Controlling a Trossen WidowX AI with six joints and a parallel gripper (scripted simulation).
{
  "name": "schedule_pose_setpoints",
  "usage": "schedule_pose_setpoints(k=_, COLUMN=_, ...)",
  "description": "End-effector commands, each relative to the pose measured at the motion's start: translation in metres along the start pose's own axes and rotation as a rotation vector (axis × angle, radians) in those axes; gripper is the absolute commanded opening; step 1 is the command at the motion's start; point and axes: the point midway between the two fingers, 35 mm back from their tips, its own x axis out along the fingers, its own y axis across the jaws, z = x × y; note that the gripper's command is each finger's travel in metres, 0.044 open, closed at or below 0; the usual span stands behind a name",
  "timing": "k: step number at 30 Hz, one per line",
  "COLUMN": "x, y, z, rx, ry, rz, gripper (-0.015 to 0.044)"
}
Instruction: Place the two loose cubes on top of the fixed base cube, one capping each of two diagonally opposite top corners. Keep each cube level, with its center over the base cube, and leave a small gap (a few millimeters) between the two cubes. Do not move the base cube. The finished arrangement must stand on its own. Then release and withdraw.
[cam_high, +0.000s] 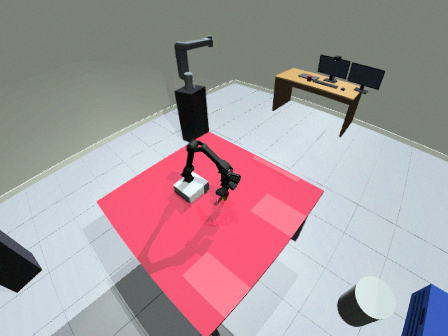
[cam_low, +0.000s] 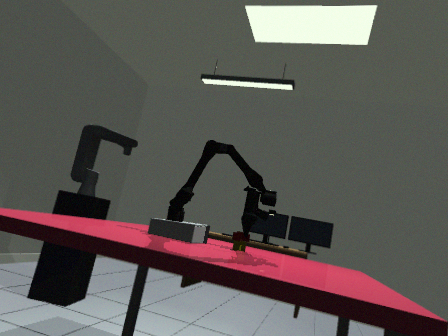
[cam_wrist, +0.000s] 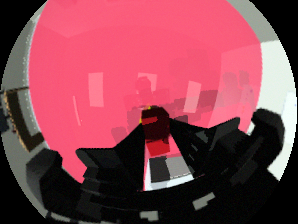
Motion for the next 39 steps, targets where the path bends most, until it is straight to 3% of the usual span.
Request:
schedule_pose_setpoints(k=1, x=0.001, y=0.000, z=0.000, rx=0.007, ry=0.000, rz=0.004, gripper=0.0105)
schedule_pose_setpoints(k=3, x=0.001, y=0.000, z=0.000, rx=0.007, ry=0.000, rz=0.004, gripper=0.0105)
schedule_pose_setpoints(k=7, x=0.001, y=0.000, z=0.000, rx=0.007, ry=0.000, rz=0.004, gripper=0.0205)
schedule_pose_setpoints(k=39, x=-0.033, y=0.000, z=0.000, rx=0.000, ry=0.000, rz=0.000, gripper=0.0205)
